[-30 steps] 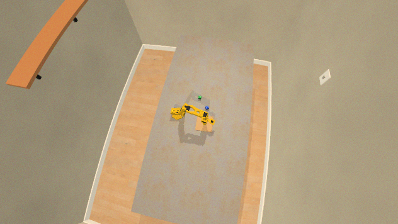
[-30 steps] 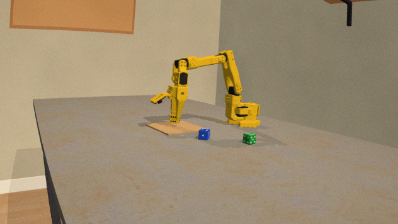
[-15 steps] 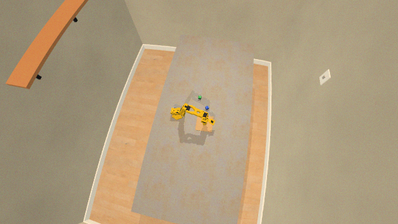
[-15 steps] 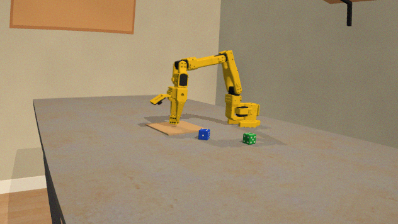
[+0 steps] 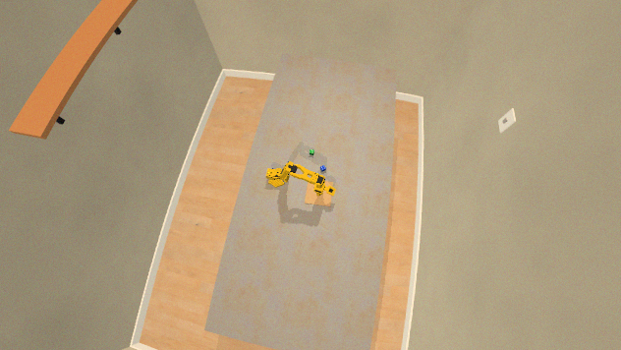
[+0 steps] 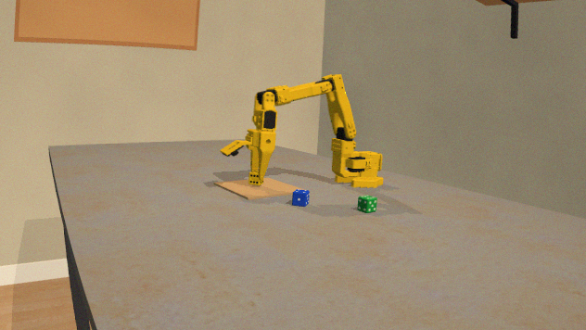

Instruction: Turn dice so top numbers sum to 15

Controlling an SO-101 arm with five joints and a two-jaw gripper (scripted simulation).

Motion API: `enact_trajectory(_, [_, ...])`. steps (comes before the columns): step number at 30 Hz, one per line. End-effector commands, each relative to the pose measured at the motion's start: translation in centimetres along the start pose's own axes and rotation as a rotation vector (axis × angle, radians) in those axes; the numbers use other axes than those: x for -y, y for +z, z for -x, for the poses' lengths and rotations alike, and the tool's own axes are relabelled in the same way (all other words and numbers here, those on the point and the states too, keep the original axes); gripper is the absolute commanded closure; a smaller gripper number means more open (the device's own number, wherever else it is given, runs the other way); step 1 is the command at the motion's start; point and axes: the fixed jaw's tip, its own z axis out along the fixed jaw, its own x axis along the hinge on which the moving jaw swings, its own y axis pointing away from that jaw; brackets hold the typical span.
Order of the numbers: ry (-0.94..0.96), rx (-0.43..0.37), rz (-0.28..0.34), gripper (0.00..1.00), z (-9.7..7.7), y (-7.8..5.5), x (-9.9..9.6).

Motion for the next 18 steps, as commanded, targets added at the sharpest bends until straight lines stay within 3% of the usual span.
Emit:
enact_trajectory(1, [0.003, 0.035, 0.002, 1.0, 0.42, -0.34, -0.18])
enact_trajectory(12, [0.003, 0.035, 0.002, 1.0, 0.43, -0.2, -0.18])
enact_trajectory(18, [0.003, 0.035, 0.002, 0.92, 0.43, -0.2, -0.18])
